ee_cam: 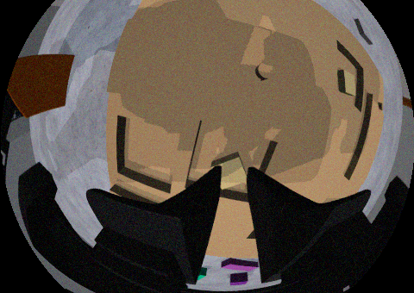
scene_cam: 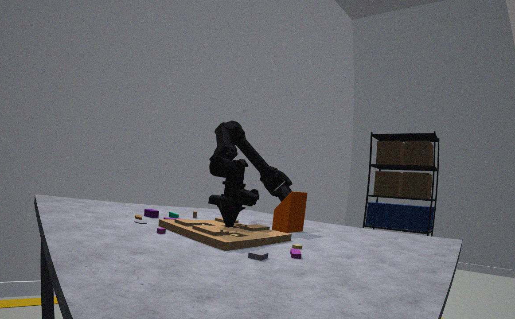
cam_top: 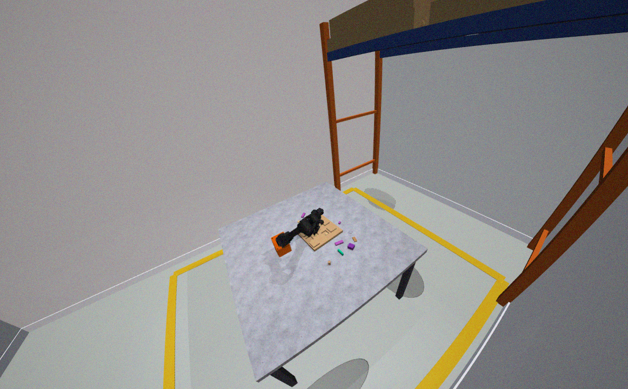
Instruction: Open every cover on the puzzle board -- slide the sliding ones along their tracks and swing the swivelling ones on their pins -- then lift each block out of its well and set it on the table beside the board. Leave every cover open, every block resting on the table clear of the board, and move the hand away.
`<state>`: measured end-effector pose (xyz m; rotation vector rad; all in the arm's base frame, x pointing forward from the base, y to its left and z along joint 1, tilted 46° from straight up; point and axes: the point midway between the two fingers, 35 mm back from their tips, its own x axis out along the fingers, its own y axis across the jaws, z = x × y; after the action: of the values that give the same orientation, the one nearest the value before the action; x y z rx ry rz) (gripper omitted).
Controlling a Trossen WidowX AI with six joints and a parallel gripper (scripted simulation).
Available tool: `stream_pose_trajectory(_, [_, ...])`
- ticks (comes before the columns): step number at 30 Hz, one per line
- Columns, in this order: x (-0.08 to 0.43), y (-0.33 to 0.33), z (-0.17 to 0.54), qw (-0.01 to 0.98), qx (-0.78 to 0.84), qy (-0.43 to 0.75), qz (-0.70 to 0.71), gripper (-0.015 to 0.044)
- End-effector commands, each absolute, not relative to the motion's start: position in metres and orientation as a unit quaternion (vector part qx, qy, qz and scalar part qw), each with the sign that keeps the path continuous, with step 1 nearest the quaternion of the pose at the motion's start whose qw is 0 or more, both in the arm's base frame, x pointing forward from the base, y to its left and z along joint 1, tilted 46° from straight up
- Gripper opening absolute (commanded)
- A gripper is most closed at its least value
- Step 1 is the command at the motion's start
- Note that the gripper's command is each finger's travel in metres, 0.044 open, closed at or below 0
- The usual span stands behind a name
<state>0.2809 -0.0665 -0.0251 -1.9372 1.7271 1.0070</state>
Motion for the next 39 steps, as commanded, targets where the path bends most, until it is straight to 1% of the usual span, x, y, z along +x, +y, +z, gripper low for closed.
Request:
stream_pose_trajectory(1, [0.281, -0.068, -0.025, 0.176, -0.684, 0.611, 0.358, 0.0080])
stream_pose_trajectory(5, [0.281, -0.067, -0.025, 0.182, -0.682, 0.614, 0.352, 0.0080])
stream_pose_trajectory(11, [0.281, -0.062, -0.019, 0.239, -0.664, 0.642, 0.300, 0.0080])
stream_pose_trajectory(12, [0.280, -0.064, -0.022, 0.207, -0.674, 0.628, 0.329, 0.0054])
stream_pose_trajectory(14, [0.280, -0.059, -0.017, 0.188, -0.680, 0.618, 0.347, 0.0001])
stream_pose_trajectory(24, [0.278, -0.023, 0.021, 0.047, -0.702, 0.537, 0.465, 0.0000])
stream_pose_trajectory(32, [0.278, -0.024, 0.020, 0.044, -0.702, 0.535, 0.467, 0.0000])
stream_pose_trajectory(39, [0.279, -0.043, 0.000, 0.044, -0.703, 0.535, 0.467, 0.0000])
